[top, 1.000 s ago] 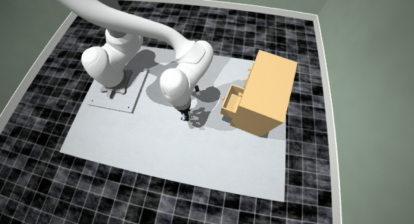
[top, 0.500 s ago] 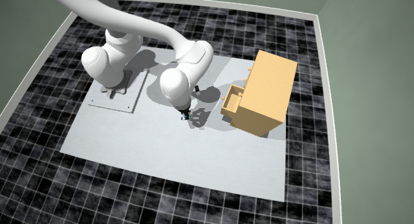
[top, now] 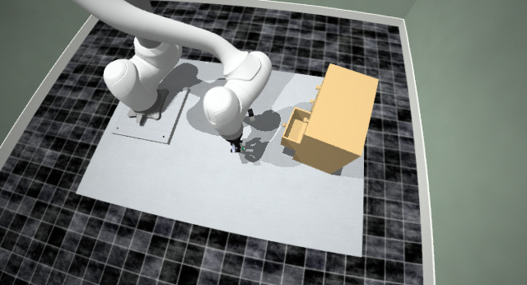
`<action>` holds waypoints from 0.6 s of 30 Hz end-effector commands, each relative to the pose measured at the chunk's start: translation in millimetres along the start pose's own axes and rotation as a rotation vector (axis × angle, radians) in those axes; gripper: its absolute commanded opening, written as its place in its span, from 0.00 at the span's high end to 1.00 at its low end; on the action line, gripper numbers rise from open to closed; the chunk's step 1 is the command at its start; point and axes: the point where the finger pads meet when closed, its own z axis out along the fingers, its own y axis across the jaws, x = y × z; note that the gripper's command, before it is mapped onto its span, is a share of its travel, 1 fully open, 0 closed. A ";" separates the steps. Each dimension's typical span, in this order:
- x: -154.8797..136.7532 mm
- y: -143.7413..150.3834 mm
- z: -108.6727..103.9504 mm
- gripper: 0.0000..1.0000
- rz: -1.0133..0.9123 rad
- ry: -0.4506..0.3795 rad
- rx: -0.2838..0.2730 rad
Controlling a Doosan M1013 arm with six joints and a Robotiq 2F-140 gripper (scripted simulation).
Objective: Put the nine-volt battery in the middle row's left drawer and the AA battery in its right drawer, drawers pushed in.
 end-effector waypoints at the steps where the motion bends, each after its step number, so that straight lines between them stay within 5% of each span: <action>1: 0.1 0.0 -9.6 0.94 0.000 0.000 0.000; 4: 0.1 0.0 -39.2 0.94 0.000 0.000 0.000; 6: 0.1 0.0 -39.2 0.94 0.000 0.000 0.000; 11: 0.1 0.0 -92.0 0.94 0.000 0.000 0.000; 18: 0.1 0.0 -98.6 0.94 0.000 0.000 0.000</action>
